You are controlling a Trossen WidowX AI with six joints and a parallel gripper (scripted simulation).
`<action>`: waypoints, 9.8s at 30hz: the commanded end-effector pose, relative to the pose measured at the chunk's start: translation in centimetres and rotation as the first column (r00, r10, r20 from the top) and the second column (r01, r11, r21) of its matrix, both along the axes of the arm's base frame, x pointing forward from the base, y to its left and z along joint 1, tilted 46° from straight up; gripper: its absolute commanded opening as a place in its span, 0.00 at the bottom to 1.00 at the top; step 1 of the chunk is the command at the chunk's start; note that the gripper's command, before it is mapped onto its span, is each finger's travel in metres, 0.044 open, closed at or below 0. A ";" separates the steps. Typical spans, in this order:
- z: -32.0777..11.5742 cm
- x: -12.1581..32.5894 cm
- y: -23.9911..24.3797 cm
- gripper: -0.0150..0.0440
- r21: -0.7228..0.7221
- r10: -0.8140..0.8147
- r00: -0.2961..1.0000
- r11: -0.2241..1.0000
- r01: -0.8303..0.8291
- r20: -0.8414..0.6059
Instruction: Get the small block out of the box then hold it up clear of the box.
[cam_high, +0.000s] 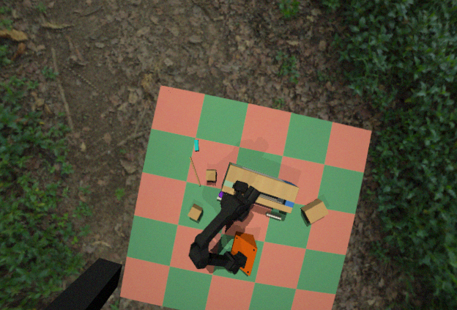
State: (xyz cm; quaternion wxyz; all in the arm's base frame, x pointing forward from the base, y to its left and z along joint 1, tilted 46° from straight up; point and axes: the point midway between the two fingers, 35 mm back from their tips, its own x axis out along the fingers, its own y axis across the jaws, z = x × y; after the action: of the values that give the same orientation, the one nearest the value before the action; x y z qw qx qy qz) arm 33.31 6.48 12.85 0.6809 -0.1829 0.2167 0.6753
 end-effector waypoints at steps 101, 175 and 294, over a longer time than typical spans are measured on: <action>0.5 -3.4 7.0 0.25 -0.697 0.707 0.006 0.700 -0.155 0.708; 0.7 -8.3 0.0 0.25 -0.349 -0.683 0.177 0.557 0.754 -0.708; 4.4 -11.8 -3.6 0.25 -0.738 0.570 -0.599 0.673 -0.053 0.563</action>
State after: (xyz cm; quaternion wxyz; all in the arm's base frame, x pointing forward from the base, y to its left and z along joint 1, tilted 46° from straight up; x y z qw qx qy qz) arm 21.55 2.89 17.18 0.1784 -0.8146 -0.4241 0.3531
